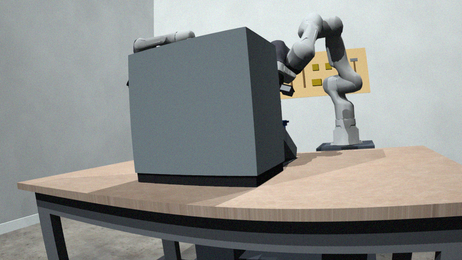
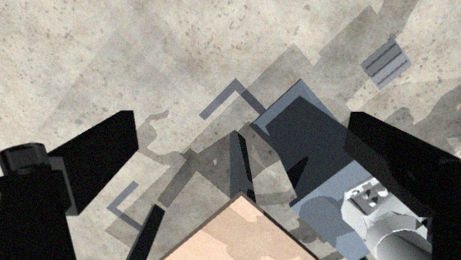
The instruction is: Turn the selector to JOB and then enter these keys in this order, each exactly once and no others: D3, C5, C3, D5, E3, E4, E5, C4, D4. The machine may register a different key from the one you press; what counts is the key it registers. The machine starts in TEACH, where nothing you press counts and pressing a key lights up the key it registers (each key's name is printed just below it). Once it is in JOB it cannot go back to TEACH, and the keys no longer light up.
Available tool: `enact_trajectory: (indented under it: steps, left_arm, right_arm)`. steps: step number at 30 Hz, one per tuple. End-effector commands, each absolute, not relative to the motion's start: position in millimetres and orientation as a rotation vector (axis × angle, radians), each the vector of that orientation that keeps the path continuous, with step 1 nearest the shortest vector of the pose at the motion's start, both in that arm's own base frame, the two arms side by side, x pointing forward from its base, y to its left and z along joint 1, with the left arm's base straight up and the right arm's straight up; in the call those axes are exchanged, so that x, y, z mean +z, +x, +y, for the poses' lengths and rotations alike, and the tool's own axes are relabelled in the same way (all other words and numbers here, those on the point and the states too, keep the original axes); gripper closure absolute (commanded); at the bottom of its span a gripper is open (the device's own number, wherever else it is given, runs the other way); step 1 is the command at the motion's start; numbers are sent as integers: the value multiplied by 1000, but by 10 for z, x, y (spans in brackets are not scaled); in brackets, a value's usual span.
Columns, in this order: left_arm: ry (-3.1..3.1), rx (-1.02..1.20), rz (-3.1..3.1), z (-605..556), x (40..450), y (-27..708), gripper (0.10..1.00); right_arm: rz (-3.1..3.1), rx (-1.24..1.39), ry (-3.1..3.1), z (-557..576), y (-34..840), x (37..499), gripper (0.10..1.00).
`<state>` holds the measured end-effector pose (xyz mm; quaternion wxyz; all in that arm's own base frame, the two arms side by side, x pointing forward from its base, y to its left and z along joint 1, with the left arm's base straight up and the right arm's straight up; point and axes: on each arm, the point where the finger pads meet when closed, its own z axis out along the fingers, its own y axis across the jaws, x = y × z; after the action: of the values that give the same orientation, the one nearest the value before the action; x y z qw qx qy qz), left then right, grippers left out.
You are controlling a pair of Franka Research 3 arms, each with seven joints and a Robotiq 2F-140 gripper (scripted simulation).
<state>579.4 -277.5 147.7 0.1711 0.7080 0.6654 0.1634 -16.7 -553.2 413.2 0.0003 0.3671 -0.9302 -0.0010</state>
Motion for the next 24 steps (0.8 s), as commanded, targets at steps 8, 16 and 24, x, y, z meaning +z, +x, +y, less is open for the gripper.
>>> enact_trajectory:
  steps: [8,16,24]
  left_arm:
    - [2002,465,1890,-2779,1456,5830,999]
    - [2002,465,1890,-2779,1436,5841,999]
    - [2002,465,1890,-2780,1422,5848,999]
  right_arm:
    - [-2920,0,1159,-5543,-164,4130,98]
    - [-2920,0,1159,-5543,-164,4130,98]
    - [-2920,0,1159,-5543,-164,4130,98]
